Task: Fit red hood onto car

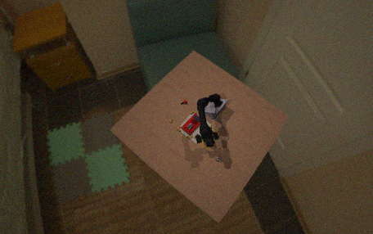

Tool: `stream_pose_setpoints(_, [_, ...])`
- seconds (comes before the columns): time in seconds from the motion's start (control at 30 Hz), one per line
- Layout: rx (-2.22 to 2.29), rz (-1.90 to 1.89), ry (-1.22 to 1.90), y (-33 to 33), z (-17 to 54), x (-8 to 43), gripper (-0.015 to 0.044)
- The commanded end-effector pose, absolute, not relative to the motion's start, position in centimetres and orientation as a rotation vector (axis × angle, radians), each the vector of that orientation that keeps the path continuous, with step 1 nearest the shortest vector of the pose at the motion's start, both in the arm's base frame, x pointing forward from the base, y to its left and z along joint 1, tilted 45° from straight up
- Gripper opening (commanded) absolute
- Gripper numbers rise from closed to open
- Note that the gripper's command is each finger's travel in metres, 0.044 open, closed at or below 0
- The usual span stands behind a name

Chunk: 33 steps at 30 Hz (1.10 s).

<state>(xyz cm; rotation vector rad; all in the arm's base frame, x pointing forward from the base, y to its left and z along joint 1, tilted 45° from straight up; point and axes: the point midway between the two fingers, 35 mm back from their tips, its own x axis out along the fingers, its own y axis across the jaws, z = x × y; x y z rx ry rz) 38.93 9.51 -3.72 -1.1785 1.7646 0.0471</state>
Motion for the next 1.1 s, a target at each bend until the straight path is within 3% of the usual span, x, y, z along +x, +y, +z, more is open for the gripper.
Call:
stream_pose_setpoints(0.0, [-1.194, 0.045, 1.763, 9.1, -3.8, 39.0, 0.0])
stream_pose_setpoints(0.37, [-1.195, 0.043, 1.763, 6.3, -6.6, 38.8, 0.0])
stream_pose_setpoints(1.07, [-1.194, 0.046, 1.762, 7.3, -7.5, 37.7, 0.0])
